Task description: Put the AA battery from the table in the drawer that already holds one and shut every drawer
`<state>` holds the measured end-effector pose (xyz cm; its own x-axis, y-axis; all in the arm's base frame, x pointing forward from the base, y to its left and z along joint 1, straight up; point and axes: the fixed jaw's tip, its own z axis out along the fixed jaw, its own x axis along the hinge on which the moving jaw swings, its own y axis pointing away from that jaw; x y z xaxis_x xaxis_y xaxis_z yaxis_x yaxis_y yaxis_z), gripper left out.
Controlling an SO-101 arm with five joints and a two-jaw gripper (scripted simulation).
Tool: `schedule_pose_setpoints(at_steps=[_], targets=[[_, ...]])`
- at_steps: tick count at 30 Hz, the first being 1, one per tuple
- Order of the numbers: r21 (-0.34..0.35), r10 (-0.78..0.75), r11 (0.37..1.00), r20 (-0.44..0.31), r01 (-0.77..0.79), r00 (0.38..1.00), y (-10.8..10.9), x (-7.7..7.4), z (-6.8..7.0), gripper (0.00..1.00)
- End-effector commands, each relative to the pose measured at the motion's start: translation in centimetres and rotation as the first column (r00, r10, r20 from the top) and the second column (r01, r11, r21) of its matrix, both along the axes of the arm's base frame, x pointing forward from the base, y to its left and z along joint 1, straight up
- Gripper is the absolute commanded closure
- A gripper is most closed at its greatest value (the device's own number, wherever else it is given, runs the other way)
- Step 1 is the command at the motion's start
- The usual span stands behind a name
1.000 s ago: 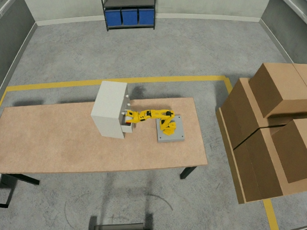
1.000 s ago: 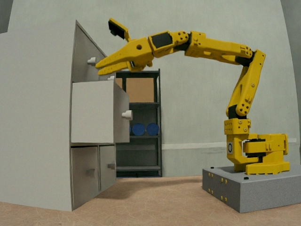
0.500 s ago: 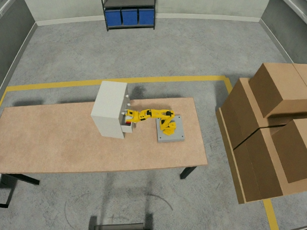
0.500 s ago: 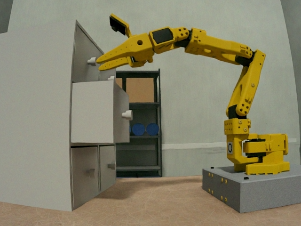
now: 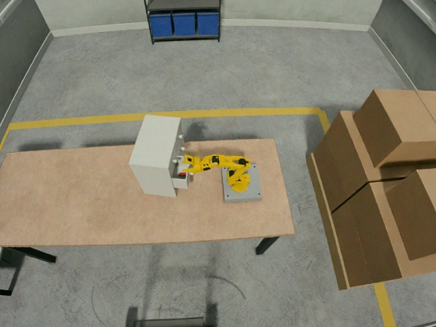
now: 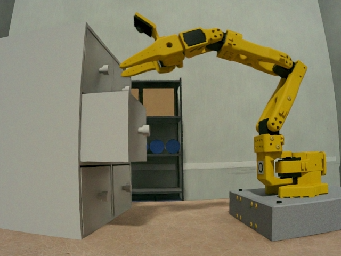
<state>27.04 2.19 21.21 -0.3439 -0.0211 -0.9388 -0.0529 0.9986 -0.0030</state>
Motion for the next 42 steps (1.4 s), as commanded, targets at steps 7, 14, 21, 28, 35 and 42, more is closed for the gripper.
schedule_pose_setpoints(at_steps=[7, 14, 21, 28, 35, 42], targets=[[-0.006, -0.001, 1.0, 0.001, 0.001, 1.0, -0.2, -2.2, 0.4, 0.75], [-0.007, -0.001, 1.0, 0.0, 0.001, 1.0, -0.3, -3.9, 0.4, 0.75], [-0.007, -0.001, 1.0, 0.0, 0.001, 1.0, -0.3, -4.2, 0.4, 0.75], [0.0, 0.0, 1.0, 0.0, 0.0, 1.0, -0.3, -6.3, -0.2, 0.75], [0.01, 0.001, 1.0, -0.001, -0.001, 1.0, -0.4, -8.8, -1.5, 0.76], [0.018, 0.002, 1.0, -0.002, -0.002, 1.0, -0.4, -10.2, -2.7, 0.77]])
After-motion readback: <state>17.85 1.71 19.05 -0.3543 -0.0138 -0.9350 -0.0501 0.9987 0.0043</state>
